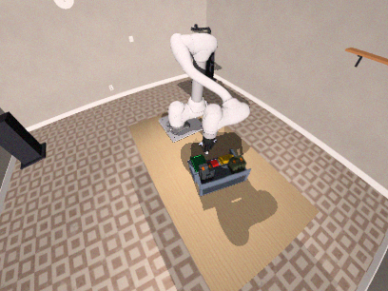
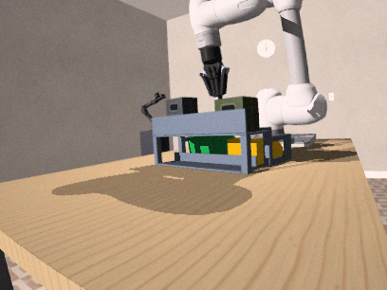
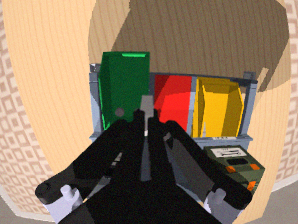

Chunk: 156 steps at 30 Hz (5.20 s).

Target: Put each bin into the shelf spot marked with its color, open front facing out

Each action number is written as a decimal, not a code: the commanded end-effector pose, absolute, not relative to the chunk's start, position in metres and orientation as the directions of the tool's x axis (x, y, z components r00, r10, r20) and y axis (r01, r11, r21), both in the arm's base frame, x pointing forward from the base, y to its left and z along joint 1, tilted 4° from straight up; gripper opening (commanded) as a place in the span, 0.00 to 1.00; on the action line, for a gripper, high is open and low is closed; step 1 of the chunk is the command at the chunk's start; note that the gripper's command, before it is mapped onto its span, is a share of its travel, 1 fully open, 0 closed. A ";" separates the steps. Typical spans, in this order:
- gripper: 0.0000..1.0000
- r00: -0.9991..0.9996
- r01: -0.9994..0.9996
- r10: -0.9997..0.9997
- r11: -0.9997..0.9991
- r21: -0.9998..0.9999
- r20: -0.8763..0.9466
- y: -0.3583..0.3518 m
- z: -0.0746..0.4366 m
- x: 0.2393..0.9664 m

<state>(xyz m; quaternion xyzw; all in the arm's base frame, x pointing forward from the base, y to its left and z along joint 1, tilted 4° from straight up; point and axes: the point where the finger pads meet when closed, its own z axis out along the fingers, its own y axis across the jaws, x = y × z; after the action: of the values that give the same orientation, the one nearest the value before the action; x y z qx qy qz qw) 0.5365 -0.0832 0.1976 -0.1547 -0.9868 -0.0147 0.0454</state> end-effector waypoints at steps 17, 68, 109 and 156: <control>0.10 -0.946 0.313 0.311 0.950 0.010 0.097 -0.087 0.201 0.535; 0.10 -0.498 -0.867 -0.867 0.498 -0.034 -0.020 -0.092 0.178 0.418; 0.10 -0.309 -0.948 -0.951 0.310 -0.065 -0.018 -0.090 0.169 0.402; 0.10 -0.309 -0.949 -0.951 0.309 -0.067 -0.019 -0.090 0.166 0.403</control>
<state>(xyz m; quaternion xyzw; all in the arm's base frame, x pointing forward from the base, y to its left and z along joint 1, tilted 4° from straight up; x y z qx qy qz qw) 0.4022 -0.0896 0.1693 0.5875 -0.8086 0.0204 -0.0243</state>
